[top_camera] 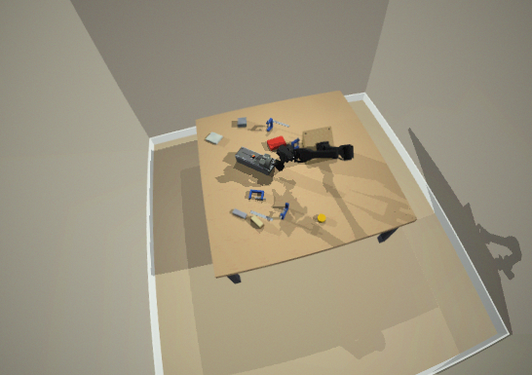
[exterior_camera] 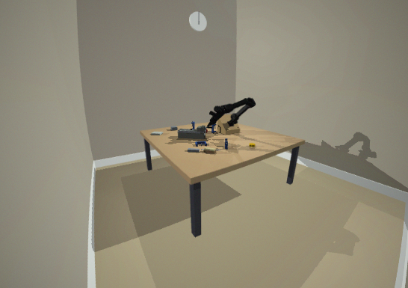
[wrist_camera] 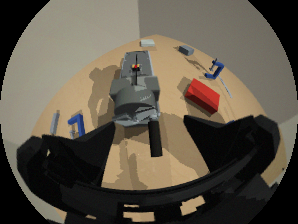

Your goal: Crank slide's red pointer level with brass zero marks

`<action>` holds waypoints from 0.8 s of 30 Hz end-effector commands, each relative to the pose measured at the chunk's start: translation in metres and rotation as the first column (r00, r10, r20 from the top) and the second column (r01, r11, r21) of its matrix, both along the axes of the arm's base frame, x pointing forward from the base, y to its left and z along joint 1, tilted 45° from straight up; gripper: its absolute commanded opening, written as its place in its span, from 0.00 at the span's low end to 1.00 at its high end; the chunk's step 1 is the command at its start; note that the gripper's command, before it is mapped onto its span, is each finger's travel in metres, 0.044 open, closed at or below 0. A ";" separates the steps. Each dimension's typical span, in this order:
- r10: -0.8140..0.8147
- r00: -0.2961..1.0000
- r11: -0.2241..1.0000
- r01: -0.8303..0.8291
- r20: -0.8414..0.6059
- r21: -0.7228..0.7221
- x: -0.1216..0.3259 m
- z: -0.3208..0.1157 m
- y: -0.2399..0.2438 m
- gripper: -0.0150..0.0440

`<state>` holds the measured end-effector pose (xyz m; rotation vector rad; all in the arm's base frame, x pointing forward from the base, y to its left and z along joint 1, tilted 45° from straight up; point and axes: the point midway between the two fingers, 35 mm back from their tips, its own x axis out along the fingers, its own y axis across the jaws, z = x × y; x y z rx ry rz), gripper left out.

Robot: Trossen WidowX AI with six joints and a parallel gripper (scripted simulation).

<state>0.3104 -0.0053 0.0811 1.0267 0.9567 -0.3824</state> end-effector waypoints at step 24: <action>-0.004 1.000 1.000 0.004 -0.014 0.003 -0.003 -0.034 0.030 1.00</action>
